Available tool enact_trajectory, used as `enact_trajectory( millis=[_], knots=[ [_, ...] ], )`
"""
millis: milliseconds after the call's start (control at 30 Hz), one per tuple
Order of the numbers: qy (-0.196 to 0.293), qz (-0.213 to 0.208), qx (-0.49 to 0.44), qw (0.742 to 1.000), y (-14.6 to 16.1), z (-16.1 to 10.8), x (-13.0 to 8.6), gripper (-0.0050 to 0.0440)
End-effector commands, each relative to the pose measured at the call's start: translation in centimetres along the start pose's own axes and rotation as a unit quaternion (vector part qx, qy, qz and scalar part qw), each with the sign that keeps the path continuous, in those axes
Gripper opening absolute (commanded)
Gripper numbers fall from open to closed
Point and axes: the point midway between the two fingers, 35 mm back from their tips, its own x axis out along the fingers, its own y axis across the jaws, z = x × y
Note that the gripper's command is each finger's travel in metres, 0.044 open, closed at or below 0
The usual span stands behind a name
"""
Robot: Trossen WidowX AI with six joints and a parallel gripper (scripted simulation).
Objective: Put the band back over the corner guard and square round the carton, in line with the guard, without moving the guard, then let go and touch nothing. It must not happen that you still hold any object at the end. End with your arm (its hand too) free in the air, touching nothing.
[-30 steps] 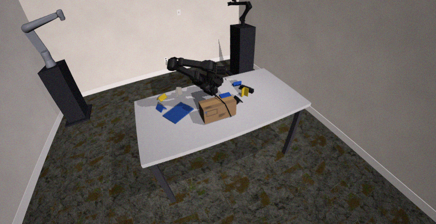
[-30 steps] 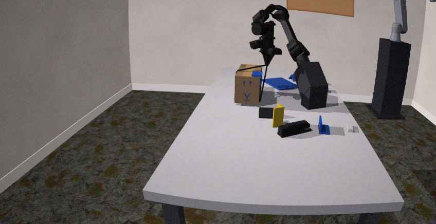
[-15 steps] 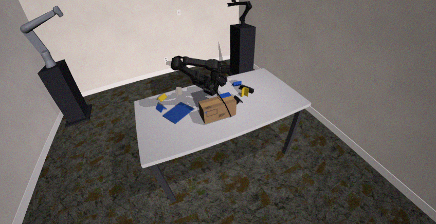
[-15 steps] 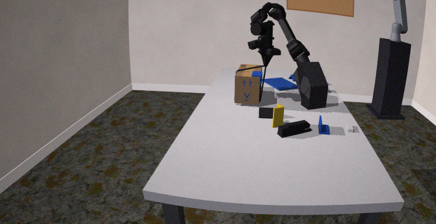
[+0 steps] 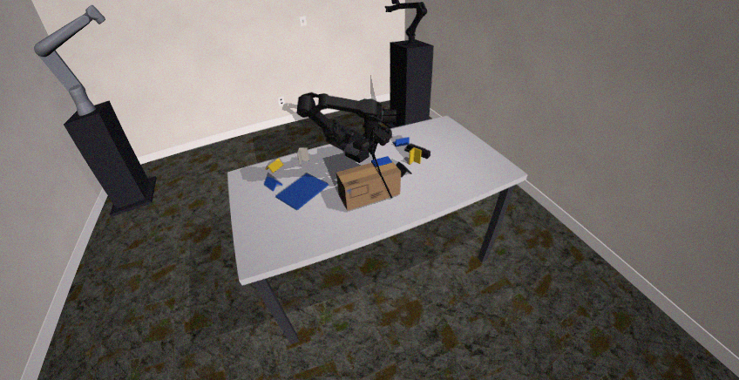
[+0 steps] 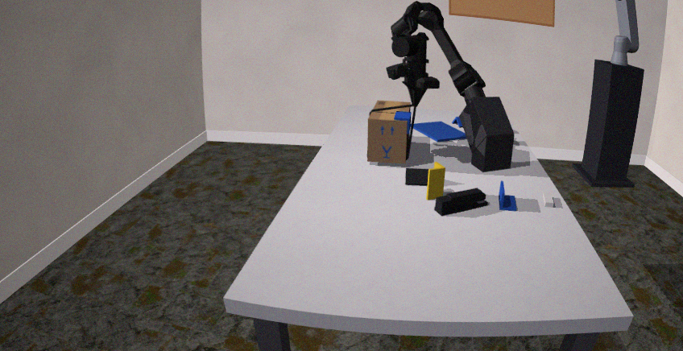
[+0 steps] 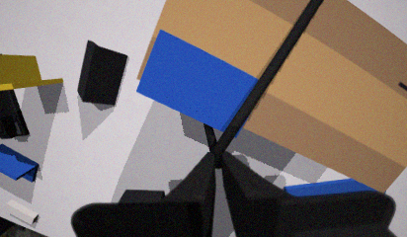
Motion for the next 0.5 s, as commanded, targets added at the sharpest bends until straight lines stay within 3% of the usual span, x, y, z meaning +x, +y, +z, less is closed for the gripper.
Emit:
enact_trajectory(
  millis=[0, 467],
  knots=[
    [0.009, 0.005, -0.007, 1.000, 1.3, 0.1, 0.0, 0.0000],
    [0.009, 0.005, -0.006, 1.000, 3.2, 0.9, 0.2, 0.0000]
  ],
)
